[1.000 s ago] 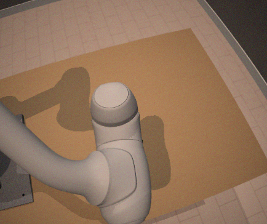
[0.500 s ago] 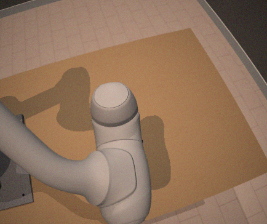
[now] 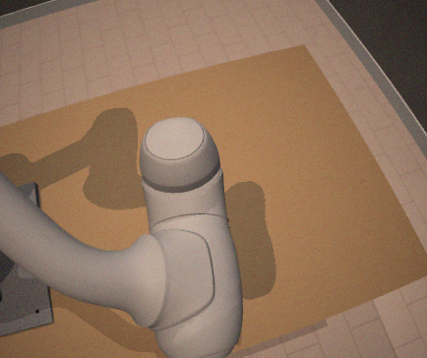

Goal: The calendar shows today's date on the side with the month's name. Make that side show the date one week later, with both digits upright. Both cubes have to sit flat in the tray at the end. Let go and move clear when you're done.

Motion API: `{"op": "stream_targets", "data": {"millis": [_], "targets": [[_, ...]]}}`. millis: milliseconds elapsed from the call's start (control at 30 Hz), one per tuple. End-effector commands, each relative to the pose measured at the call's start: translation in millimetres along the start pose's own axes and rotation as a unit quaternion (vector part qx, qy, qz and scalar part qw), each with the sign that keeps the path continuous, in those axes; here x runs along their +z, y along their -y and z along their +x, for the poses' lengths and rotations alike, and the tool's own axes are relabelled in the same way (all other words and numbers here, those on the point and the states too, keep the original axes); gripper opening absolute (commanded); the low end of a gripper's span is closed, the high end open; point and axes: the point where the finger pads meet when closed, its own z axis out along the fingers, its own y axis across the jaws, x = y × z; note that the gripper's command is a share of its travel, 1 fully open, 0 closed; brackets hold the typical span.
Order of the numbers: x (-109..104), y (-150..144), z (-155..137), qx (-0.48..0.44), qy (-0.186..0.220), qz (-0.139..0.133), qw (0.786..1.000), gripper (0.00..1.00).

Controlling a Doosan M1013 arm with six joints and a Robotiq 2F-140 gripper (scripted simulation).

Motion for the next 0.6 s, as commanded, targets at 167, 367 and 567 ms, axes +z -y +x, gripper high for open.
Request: {"op": "stream_targets", "data": {"millis": [167,367,567], "targets": [[-58.7,0.0,0.0,0.0,0.0,0.0,1.0,0.24],[-69.1,-0.1,0.0,0.0,0.0,0.0,1.0,0.24],[-69.6,-0.1,0.0,0.0,0.0,0.0,1.0,0.24]]}}
